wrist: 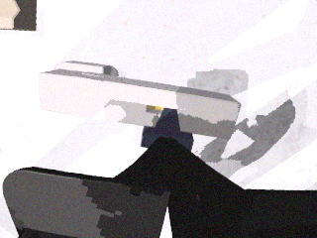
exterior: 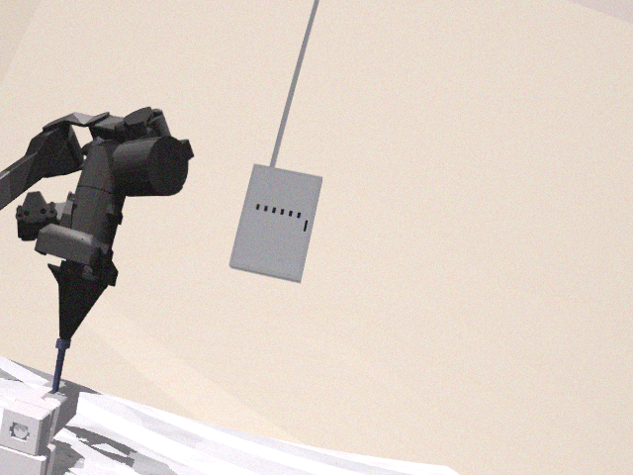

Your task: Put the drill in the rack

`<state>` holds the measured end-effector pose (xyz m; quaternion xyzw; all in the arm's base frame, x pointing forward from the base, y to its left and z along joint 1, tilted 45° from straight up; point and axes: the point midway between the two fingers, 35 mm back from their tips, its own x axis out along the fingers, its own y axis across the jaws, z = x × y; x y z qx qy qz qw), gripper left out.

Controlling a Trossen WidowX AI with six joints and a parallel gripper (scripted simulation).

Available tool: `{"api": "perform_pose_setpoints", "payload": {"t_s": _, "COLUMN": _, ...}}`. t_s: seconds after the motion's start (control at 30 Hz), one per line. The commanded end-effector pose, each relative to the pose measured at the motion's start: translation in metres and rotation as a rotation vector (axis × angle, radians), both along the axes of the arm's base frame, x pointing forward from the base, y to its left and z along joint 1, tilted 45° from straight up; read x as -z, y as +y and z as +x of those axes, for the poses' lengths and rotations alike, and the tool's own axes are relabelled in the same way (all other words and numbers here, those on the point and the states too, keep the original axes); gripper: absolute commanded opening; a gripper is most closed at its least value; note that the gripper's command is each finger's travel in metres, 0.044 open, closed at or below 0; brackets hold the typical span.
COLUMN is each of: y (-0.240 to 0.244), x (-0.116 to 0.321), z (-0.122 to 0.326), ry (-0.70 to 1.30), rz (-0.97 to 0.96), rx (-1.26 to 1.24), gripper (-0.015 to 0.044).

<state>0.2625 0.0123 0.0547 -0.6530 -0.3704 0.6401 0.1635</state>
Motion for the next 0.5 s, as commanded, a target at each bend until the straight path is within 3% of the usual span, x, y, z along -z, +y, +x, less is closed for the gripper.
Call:
{"api": "perform_pose_setpoints", "payload": {"t_s": 0.0, "y": 0.0032, "x": 0.0023, "z": -0.0008, "ry": 0.006, "rz": 0.005, "rx": 0.000, "gripper": 0.0000}}
{"api": "perform_pose_setpoints", "payload": {"t_s": 0.47, "y": 0.0069, "x": 0.0057, "z": 0.0002, "ry": 0.006, "rz": 0.005, "rx": 0.000, "gripper": 0.0000}}
